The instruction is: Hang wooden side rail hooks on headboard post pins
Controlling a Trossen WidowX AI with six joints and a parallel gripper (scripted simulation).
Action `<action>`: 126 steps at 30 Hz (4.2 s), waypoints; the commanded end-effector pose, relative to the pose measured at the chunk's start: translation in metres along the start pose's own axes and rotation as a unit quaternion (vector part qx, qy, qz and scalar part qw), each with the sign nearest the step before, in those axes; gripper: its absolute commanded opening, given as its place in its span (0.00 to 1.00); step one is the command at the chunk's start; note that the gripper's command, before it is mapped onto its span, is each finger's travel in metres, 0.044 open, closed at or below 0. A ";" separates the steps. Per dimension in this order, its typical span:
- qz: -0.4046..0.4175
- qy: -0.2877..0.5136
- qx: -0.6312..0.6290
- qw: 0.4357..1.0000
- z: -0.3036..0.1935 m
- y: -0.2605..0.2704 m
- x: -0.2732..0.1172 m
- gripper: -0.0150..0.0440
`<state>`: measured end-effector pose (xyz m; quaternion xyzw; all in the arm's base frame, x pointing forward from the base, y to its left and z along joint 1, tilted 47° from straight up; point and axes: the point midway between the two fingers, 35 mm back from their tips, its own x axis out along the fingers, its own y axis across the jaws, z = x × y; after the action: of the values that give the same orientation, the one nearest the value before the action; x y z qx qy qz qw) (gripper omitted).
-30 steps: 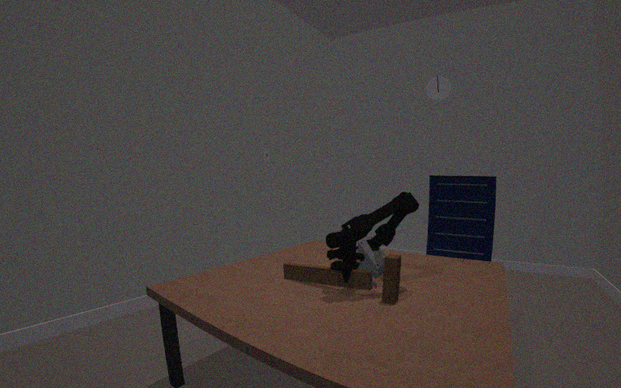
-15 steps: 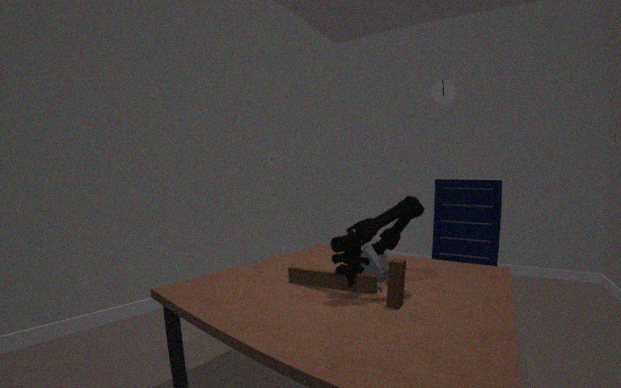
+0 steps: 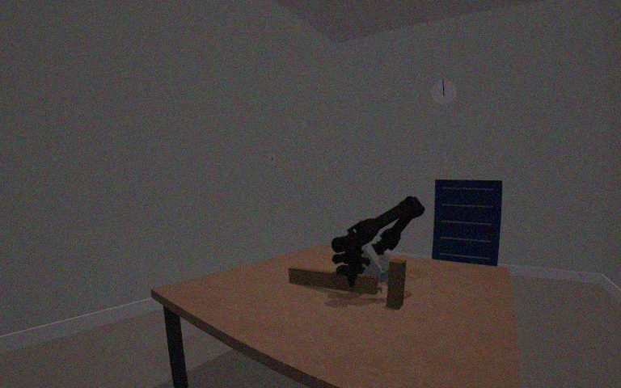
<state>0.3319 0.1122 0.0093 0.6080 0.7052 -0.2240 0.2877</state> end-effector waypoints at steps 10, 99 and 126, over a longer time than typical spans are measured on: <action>0.003 0.000 0.001 1.000 -0.001 0.001 -0.003 0.25; 0.003 0.000 0.001 1.000 -0.011 0.001 -0.002 0.25; 0.003 0.000 0.001 1.000 -0.014 0.001 -0.002 0.25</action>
<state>0.3305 0.1208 0.0190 0.6075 0.7050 -0.2244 0.2890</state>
